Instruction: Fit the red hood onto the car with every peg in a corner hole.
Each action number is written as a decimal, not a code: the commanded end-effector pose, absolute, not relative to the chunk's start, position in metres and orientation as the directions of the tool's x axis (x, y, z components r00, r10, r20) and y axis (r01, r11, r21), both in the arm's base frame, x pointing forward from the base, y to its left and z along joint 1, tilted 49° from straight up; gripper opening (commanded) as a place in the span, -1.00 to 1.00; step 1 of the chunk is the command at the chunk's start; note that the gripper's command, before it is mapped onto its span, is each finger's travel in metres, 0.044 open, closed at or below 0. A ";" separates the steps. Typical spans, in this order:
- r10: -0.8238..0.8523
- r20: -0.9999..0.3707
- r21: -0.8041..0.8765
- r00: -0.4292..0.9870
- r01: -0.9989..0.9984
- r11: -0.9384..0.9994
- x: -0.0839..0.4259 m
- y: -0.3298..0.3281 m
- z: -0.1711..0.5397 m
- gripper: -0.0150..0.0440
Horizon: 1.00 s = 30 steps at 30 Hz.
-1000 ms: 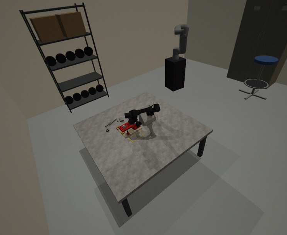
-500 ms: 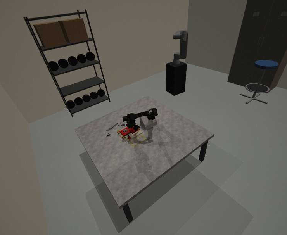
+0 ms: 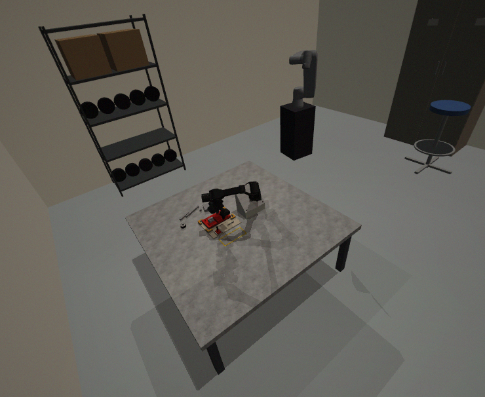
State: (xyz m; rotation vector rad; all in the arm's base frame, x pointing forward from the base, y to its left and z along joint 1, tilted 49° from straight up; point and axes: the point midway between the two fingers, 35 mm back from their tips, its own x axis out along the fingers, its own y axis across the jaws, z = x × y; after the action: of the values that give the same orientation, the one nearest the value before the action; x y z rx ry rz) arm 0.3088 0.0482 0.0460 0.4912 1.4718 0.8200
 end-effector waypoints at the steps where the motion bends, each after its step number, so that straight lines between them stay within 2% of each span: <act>1: 0.734 -0.673 0.736 -0.094 -0.184 0.651 0.315 0.042 0.038 -0.49; 30: 0.734 -0.672 0.737 -0.094 -0.174 0.653 0.349 -0.001 -0.021 -0.49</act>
State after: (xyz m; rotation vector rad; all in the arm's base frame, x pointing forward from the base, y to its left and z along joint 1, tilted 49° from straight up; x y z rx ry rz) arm 0.3468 0.0035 -0.0128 0.4983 1.4757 0.8110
